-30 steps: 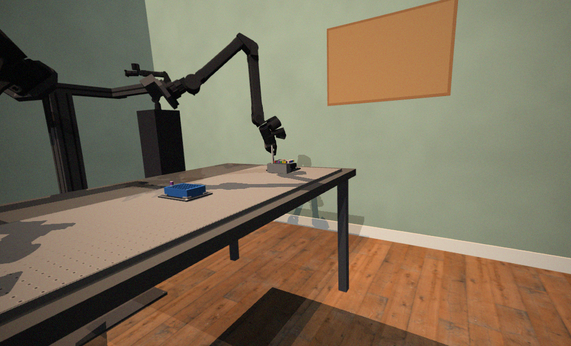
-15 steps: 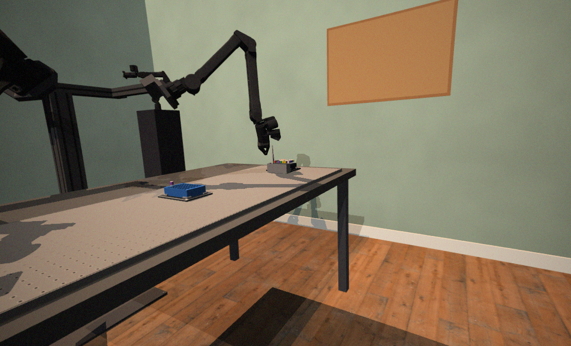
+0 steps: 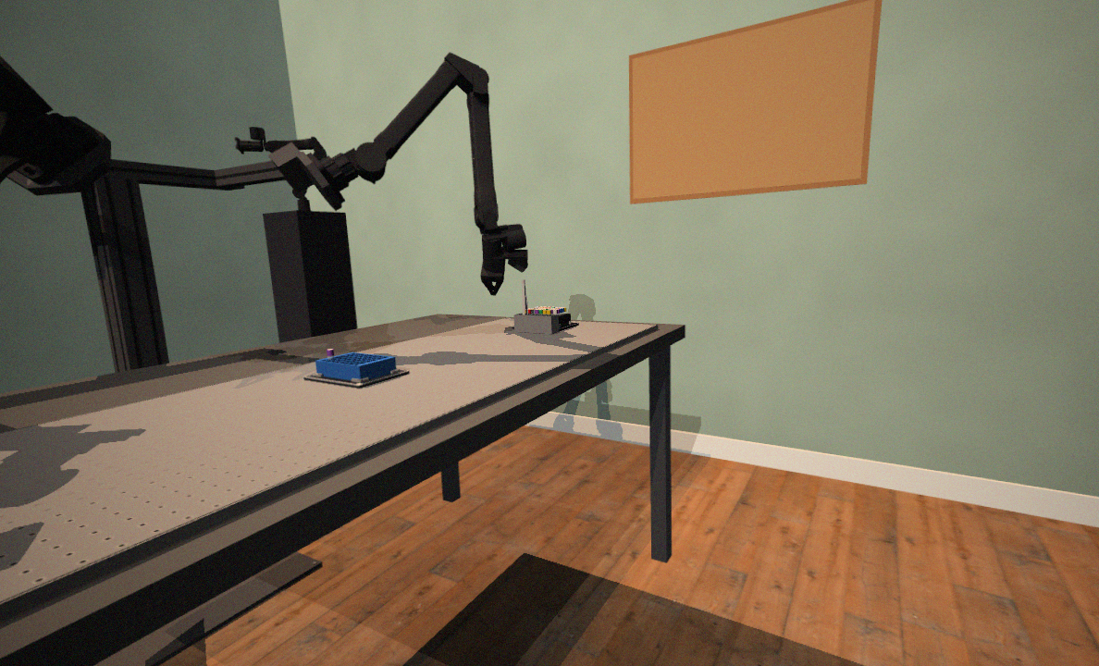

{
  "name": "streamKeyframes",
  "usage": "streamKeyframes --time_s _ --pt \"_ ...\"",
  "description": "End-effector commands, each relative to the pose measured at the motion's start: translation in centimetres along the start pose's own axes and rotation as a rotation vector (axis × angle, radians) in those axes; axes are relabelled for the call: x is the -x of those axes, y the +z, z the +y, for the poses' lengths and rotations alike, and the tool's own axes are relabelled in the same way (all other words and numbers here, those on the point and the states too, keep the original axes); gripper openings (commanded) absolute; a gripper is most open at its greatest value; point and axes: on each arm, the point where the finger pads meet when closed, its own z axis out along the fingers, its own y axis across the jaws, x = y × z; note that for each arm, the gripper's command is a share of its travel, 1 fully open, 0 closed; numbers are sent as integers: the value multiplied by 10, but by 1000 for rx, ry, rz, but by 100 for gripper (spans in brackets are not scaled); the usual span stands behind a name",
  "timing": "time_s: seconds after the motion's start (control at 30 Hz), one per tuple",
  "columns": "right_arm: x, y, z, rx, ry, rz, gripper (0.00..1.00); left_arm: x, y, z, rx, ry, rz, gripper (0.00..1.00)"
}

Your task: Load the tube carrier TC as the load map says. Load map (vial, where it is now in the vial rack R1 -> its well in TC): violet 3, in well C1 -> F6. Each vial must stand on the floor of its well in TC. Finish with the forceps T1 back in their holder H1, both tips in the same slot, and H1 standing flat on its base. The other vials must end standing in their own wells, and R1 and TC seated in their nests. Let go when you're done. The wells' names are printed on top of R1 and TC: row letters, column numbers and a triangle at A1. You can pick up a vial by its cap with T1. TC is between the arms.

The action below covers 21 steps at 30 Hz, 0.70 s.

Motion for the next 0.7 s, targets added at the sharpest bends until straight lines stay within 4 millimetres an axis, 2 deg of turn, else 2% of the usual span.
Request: streamKeyframes --time_s 0.0,0.1,0.2,0.3,0.33,0.4,0.5,0.53,0.6,0.63,0.67 --pt "12 0 -4 -6 11 -20 100 -12 -5 -7 -19 4 26 24" --pt "12 0 -4 -6 11 -20 100 -17 -7 6 4 -27 5 24" --pt "12 0 -4 -6 11 -20 100 -35 -10 5 4 0 51 24" --pt "12 0 -4 -6 11 -20 100 -35 -16 1 -3 25 90 24" --pt "12 0 -4 -6 11 -20 100 -48 -17 1 -2 32 103 24" --pt "12 0 -4 -6 11 -20 100 -57 -17 5 2 25 105 24" --pt "12 0 -4 -6 11 -20 100 -57 -18 6 7 13 91 24" --pt "12 0 -4 -6 11 -20 100 -70 -16 -1 -1 54 145 24" --pt "12 0 -4 -6 11 -20 100 -66 -23 -4 -5 75 170 24" --pt "12 0 -4 -6 11 -20 100 -65 -27 1 0 69 168 24" --pt "12 0 -4 -6 11 -20 100 -78 -28 1 1 76 181 24"
